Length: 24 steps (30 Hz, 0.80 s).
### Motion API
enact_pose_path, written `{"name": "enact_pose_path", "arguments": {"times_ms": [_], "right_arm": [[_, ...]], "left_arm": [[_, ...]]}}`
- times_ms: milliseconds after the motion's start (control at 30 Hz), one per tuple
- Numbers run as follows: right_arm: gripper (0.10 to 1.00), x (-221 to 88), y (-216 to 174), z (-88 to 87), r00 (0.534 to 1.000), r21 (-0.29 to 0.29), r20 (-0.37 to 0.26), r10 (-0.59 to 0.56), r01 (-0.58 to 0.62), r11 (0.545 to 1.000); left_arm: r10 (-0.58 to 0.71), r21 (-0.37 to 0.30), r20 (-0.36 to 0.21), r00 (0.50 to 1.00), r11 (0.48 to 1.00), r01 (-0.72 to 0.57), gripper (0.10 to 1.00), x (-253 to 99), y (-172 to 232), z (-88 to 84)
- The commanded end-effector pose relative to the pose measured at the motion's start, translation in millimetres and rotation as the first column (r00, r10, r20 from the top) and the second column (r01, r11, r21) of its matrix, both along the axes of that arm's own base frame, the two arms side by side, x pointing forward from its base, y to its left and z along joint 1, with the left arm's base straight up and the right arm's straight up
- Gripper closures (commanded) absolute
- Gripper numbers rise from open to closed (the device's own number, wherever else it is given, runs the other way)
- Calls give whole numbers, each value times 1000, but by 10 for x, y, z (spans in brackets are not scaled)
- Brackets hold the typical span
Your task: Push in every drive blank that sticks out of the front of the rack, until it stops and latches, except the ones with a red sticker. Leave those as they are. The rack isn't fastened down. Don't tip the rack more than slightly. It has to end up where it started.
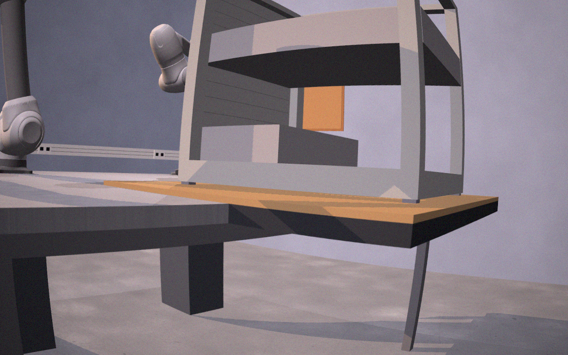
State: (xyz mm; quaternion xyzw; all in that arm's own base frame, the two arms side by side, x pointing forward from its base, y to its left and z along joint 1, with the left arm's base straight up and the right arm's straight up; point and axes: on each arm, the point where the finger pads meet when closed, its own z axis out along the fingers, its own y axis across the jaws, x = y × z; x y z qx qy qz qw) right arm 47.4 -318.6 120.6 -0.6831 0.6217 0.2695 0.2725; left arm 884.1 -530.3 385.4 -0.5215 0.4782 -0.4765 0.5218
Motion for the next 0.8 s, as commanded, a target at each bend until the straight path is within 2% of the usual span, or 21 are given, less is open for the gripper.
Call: {"name": "enact_pose_path", "arguments": {"times_ms": [0, 333, 767], "right_arm": [[98, 1, -4, 4, 1000, -1, 0, 0, 0, 1000], [98, 1, -4, 4, 1000, -1, 0, 0, 0, 1000], [98, 1, -4, 4, 1000, -1, 0, 0, 0, 1000]], "left_arm": [[0, -2, 1, 1000, 1000, 0, 999, -92, -11, 17], [0, -2, 1, 1000, 1000, 0, 999, -644, -60, 17], [0, -2, 1, 1000, 1000, 0, 999, -792, -73, 18]]}}
